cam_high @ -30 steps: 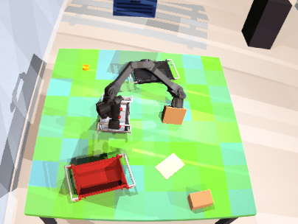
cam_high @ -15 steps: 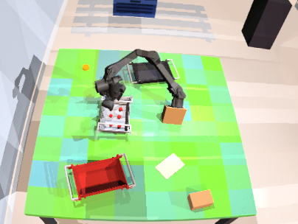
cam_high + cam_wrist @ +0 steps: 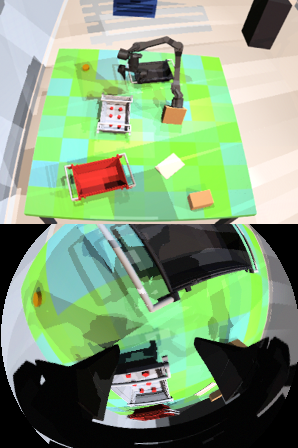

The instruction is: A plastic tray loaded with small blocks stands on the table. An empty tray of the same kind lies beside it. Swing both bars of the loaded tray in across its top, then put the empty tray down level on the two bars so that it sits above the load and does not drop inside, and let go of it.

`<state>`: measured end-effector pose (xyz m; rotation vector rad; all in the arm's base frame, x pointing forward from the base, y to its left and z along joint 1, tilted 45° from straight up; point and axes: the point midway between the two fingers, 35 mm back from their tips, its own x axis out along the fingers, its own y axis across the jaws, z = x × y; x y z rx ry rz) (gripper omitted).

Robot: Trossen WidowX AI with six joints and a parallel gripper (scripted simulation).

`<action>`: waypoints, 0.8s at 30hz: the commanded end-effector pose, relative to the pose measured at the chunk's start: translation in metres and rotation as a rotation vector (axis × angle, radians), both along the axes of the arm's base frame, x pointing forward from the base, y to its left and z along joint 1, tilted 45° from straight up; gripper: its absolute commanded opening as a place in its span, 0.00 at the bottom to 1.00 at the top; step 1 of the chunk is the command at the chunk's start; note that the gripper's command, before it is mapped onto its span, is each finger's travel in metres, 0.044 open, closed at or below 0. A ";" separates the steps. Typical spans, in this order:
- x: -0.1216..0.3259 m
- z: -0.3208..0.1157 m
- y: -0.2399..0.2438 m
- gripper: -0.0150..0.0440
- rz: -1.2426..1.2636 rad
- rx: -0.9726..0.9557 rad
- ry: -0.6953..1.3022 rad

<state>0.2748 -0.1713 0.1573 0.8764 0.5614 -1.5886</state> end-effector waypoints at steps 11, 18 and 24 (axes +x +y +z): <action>-0.167 0.049 -0.043 1.00 -0.823 -0.205 -0.720; -0.169 0.048 -0.044 1.00 -0.834 -0.208 -0.730; -0.167 0.036 -0.058 1.00 -0.844 -0.201 -0.732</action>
